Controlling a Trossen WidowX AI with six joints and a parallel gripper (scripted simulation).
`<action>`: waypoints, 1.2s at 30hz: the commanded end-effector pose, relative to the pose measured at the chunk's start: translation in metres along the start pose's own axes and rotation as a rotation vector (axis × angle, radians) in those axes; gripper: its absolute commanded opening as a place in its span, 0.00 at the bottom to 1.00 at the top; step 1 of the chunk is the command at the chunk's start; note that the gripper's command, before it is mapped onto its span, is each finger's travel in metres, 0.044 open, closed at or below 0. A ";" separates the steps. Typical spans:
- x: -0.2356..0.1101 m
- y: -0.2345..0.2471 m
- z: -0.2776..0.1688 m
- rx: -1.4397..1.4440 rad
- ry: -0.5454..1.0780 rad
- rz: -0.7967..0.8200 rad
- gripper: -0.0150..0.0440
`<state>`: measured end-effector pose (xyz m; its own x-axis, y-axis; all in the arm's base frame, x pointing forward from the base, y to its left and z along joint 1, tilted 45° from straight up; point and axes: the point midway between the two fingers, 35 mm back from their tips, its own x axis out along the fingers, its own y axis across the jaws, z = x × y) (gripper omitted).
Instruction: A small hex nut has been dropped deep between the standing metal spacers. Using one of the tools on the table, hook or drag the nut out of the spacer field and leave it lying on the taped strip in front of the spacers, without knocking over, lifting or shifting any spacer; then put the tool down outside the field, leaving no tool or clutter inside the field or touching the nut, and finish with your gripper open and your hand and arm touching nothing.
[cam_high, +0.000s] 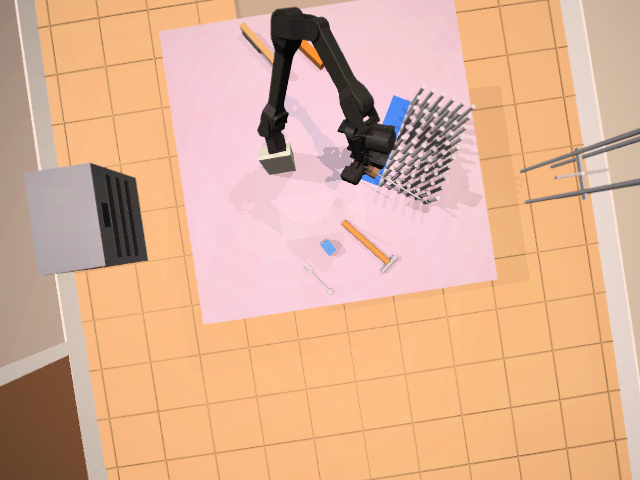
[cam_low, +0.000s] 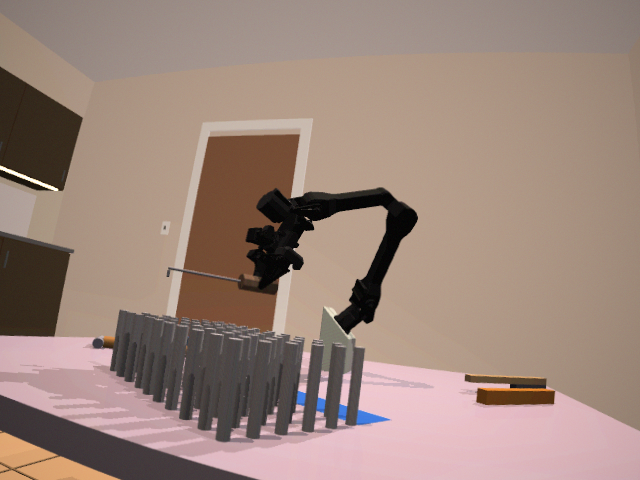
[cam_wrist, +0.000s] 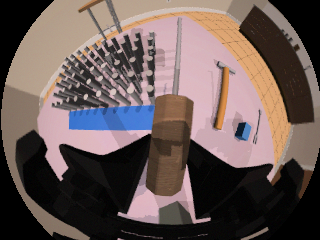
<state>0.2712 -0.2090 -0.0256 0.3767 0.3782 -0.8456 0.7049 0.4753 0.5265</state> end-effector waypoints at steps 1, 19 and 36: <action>-0.010 0.023 -0.009 -0.012 -0.005 0.008 0.25; -0.039 0.100 -0.067 -0.065 -0.003 0.037 0.25; -0.061 0.145 -0.134 -0.106 0.012 0.075 0.25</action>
<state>0.2748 -0.0699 0.1040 0.4111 0.4163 -0.8109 0.6213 0.5230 0.5835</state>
